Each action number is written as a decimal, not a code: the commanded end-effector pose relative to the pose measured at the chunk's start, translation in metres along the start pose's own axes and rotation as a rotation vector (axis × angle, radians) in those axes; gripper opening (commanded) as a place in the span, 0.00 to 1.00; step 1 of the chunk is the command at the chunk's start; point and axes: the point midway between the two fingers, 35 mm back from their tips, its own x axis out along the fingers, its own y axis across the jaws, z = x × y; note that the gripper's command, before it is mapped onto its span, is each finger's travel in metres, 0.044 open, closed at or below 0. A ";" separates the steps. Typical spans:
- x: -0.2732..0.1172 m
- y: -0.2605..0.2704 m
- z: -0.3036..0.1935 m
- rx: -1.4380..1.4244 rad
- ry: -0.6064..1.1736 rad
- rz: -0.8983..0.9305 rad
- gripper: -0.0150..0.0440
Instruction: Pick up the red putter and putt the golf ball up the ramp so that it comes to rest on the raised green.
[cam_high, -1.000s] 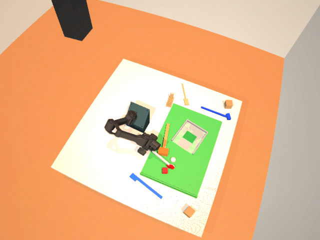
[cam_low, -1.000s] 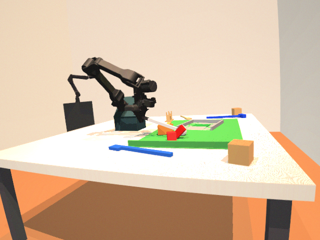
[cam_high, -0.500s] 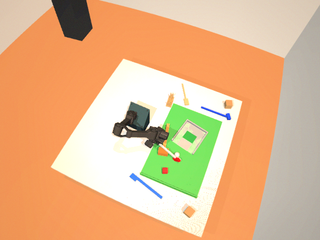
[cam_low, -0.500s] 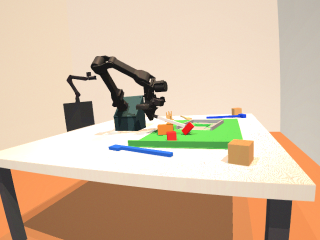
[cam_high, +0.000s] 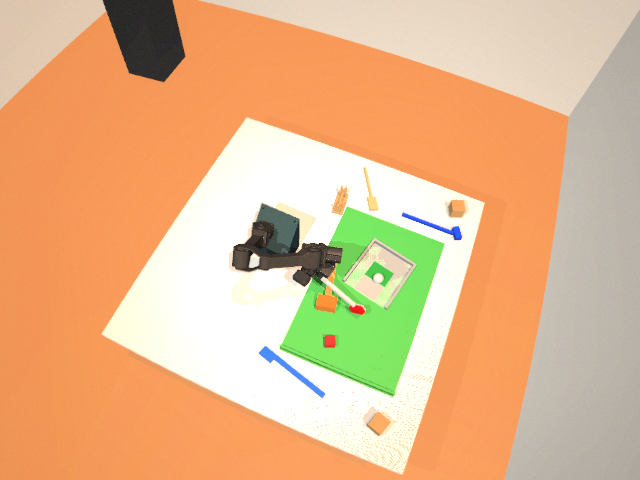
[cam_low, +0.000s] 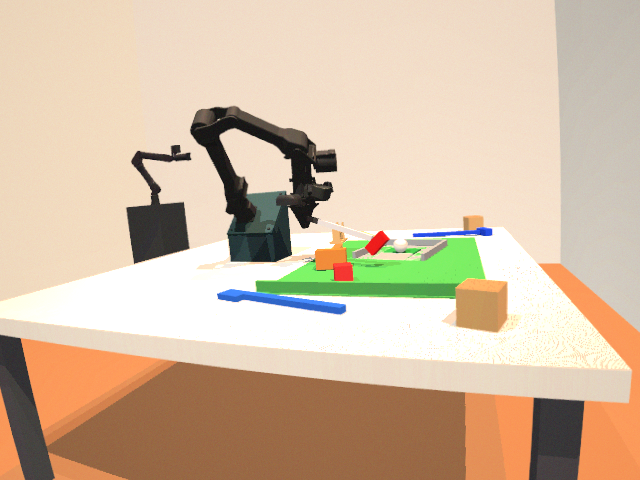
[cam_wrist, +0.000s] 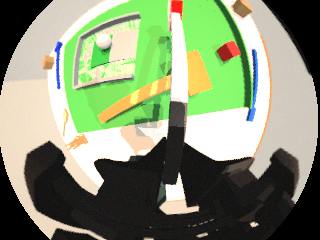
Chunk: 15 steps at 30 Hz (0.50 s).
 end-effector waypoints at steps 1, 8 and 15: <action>-0.024 0.000 0.001 0.007 -0.014 0.004 0.25; -0.019 0.000 0.000 -0.001 -0.007 0.000 0.25; -0.019 0.000 0.000 -0.001 -0.007 0.000 0.25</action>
